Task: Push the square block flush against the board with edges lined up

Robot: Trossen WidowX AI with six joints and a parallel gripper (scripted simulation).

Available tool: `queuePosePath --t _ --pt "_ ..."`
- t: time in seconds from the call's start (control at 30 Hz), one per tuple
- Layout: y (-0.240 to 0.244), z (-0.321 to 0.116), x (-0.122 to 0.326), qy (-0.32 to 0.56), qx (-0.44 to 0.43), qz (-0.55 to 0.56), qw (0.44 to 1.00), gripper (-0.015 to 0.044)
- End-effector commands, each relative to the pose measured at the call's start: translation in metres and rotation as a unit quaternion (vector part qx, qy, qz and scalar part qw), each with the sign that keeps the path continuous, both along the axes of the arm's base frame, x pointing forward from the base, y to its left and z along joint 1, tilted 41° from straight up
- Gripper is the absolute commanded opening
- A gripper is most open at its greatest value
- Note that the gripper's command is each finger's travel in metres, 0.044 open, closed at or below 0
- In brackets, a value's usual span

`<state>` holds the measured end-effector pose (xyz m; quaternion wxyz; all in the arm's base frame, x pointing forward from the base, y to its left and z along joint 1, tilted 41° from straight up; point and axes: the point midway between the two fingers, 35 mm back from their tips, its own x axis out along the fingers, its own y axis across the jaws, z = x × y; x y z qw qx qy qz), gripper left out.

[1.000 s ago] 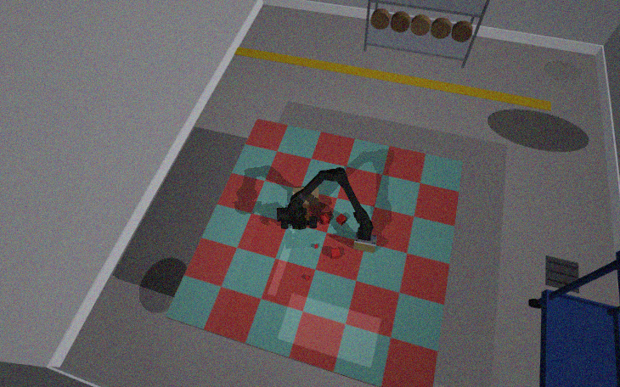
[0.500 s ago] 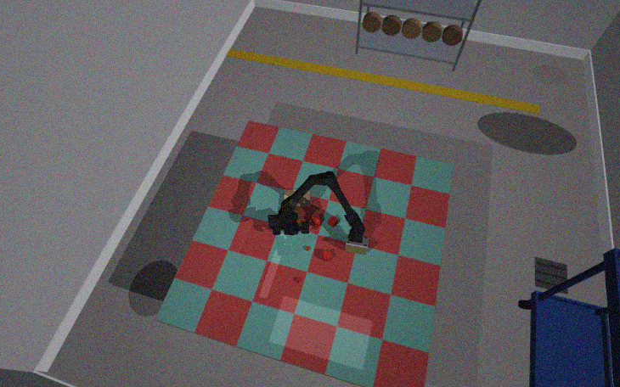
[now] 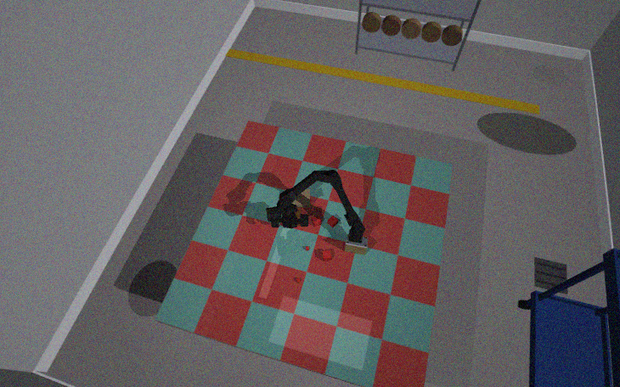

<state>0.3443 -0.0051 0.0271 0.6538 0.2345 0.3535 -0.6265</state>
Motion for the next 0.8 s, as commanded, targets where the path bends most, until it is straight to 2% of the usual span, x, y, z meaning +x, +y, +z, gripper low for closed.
queuePosePath --t 0.0,0.2,0.77 --pt "-0.003 0.009 0.002 -0.006 0.000 0.003 1.000 0.0000" --pt "-0.039 -0.033 0.002 -0.006 0.000 0.003 1.000 0.0000" --pt "-0.053 -0.021 0.006 -0.006 0.000 0.003 1.000 0.0000"
